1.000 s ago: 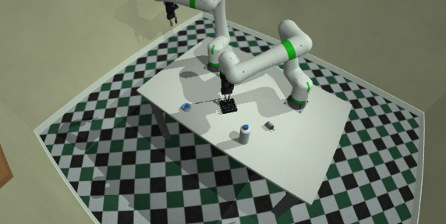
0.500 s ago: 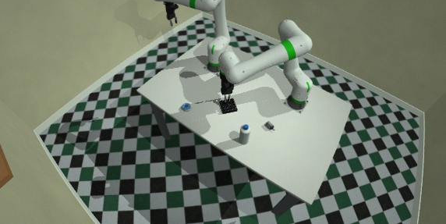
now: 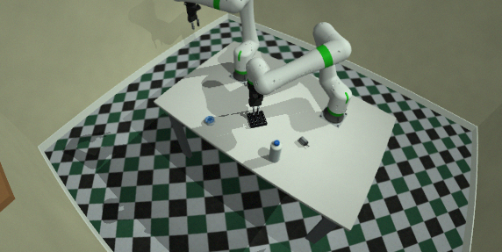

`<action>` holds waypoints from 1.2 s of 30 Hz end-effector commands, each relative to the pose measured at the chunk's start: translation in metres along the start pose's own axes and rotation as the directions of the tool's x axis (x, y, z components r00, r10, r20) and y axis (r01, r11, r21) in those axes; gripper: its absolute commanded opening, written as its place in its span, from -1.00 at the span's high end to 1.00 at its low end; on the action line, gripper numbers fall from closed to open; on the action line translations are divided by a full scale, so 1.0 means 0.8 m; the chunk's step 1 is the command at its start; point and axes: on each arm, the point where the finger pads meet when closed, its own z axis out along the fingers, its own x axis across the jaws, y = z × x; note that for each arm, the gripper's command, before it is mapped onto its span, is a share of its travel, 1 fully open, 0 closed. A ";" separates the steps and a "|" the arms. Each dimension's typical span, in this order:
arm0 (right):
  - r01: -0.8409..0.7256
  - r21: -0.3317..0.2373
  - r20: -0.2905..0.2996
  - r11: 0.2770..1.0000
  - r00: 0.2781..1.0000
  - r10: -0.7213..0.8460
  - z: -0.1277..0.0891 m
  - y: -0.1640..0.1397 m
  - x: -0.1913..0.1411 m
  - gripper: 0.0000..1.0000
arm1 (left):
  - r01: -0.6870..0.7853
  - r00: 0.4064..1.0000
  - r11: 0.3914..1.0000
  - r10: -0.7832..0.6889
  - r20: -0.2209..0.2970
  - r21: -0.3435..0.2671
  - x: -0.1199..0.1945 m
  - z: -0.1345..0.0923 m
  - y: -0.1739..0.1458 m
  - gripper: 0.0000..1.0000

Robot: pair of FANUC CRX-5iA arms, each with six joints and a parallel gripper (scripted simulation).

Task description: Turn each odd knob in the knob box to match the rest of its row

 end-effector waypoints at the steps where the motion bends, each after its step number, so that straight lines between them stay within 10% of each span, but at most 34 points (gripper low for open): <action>1: 0.000 -0.002 0.000 1.000 1.000 0.000 -0.001 0.000 0.000 -1.00 | -0.001 1.000 1.000 0.001 -0.002 -0.001 0.001 0.001 0.000 0.07; 36: 0.000 -0.002 0.000 1.000 1.000 0.000 -0.001 0.000 0.000 -1.00 | -0.002 1.000 1.000 0.002 -0.002 -0.001 0.000 0.045 -0.001 0.07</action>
